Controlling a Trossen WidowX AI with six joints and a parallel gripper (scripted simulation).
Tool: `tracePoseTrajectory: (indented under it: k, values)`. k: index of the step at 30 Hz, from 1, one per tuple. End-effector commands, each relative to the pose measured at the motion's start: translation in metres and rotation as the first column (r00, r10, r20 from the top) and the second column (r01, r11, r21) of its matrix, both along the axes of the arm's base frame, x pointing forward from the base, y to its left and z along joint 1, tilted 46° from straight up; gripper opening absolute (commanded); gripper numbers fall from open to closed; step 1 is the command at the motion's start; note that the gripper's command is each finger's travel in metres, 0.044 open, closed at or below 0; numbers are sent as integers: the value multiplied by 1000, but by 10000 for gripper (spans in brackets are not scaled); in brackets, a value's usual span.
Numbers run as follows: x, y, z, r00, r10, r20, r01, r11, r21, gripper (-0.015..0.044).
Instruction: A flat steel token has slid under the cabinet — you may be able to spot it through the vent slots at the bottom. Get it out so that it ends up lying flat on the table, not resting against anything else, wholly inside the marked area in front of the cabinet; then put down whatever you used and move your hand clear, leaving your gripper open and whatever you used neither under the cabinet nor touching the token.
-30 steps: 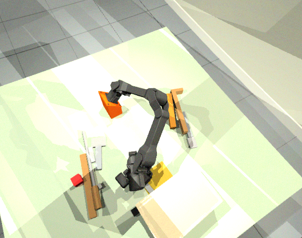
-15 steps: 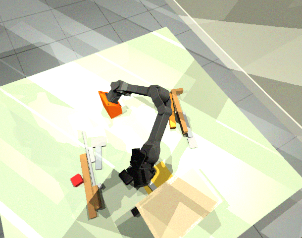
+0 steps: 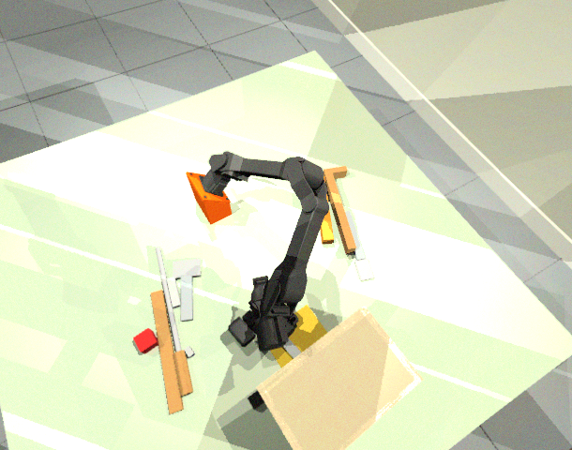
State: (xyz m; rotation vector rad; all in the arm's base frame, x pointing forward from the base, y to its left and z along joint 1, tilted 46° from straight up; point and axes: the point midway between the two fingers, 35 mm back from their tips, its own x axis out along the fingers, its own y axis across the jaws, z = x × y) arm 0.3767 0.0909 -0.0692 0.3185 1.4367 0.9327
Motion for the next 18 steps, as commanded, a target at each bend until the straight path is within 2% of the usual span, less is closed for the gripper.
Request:
tracePoseTrajectory:
  k: [1,18]
  values:
    - [-5,-1,-1,1000,3,0,-3,1000,2,0]
    - [-21,-7,-5,1000,3,-1,-3,1000,1,0]
